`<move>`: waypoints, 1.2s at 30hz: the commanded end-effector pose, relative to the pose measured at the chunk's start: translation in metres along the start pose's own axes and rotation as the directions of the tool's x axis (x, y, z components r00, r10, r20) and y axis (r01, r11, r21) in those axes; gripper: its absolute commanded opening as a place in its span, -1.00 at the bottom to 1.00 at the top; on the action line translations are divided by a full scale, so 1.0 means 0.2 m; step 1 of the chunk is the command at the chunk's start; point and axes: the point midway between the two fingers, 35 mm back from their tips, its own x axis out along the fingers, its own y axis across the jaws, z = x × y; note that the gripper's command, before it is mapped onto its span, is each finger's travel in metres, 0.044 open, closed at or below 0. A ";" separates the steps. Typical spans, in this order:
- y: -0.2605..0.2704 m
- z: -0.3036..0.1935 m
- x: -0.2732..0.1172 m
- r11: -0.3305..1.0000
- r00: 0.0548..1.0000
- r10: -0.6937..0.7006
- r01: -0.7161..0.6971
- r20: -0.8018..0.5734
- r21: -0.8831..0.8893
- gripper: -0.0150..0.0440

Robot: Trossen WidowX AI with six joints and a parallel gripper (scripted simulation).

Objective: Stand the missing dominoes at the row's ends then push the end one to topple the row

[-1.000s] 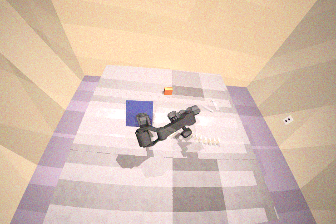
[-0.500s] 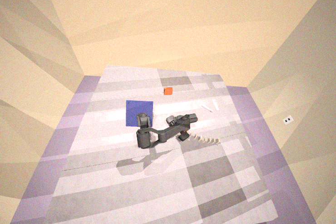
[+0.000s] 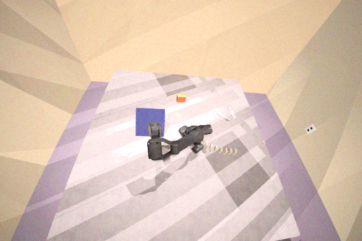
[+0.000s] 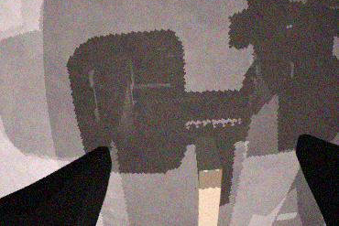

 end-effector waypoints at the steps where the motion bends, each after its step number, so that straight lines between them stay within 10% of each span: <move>1: 0.01 -0.01 0.01 1.000 1.000 -0.002 0.002 -0.007 -0.010 1.00; 17: 0.01 -0.01 0.01 1.000 1.000 -0.002 0.002 -0.007 -0.010 -0.42; 26: 0.00 0.00 -0.02 1.000 1.000 -0.002 0.002 -0.007 -0.010 -0.42; 36: -0.02 0.05 -0.55 1.000 1.000 0.002 -0.002 -0.006 -0.011 -0.42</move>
